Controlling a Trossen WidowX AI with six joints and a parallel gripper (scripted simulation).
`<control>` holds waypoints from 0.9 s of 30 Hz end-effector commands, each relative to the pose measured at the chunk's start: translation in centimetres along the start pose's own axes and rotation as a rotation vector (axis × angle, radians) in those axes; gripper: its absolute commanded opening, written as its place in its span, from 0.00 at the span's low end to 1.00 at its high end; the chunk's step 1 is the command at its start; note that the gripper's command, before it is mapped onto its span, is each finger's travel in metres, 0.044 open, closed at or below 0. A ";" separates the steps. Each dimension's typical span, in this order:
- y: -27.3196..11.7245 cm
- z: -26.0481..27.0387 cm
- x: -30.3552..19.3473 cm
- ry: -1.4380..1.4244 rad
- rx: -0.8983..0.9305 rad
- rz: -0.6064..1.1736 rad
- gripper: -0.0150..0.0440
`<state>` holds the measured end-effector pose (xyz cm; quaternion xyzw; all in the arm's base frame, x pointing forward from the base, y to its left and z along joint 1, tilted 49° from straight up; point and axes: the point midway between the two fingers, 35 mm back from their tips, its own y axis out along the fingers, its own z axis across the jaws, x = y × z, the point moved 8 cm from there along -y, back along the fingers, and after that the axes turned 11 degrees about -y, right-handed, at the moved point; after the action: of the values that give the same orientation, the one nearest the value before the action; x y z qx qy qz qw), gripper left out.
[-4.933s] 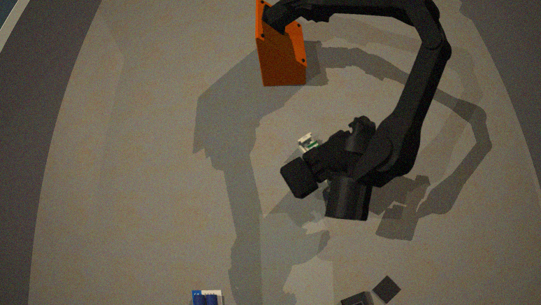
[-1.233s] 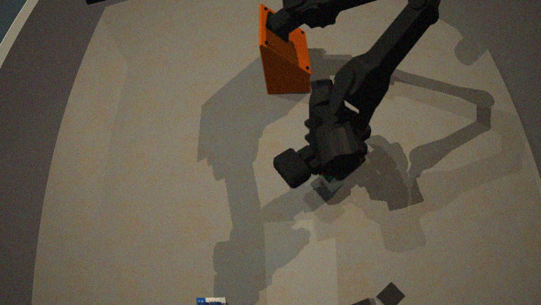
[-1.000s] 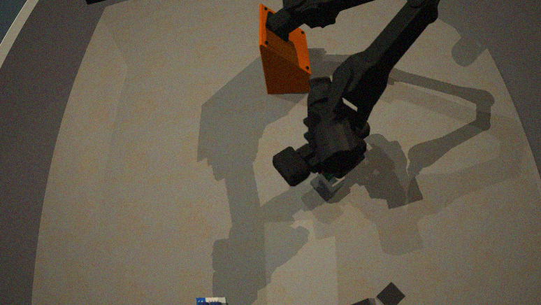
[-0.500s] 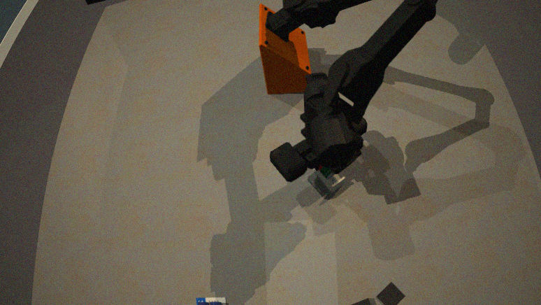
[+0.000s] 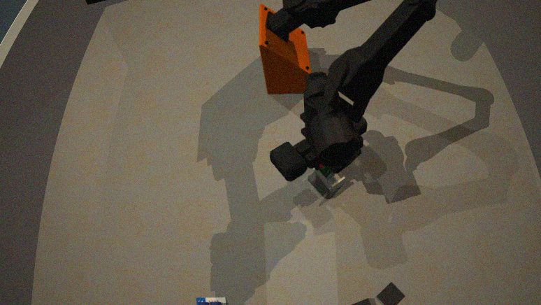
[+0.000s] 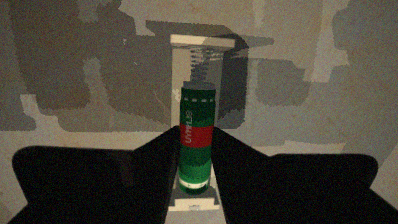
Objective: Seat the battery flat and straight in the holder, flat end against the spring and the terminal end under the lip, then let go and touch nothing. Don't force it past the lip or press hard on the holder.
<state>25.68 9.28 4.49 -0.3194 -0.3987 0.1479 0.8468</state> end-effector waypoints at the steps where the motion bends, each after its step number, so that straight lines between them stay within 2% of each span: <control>1: 0.0 0.1 -0.1 0.004 0.000 -0.001 0.36; 6: 0.0 0.1 -0.1 0.004 0.000 -0.001 0.36; 10: 0.0 0.1 -0.1 0.004 0.000 -0.001 0.54; 24: -1.5 -0.1 0.1 0.000 -0.001 -0.002 0.54; 27: -2.3 -0.3 -0.1 0.008 -0.006 0.006 0.67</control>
<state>25.59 7.97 5.32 -0.3223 -0.3927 0.1488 0.8484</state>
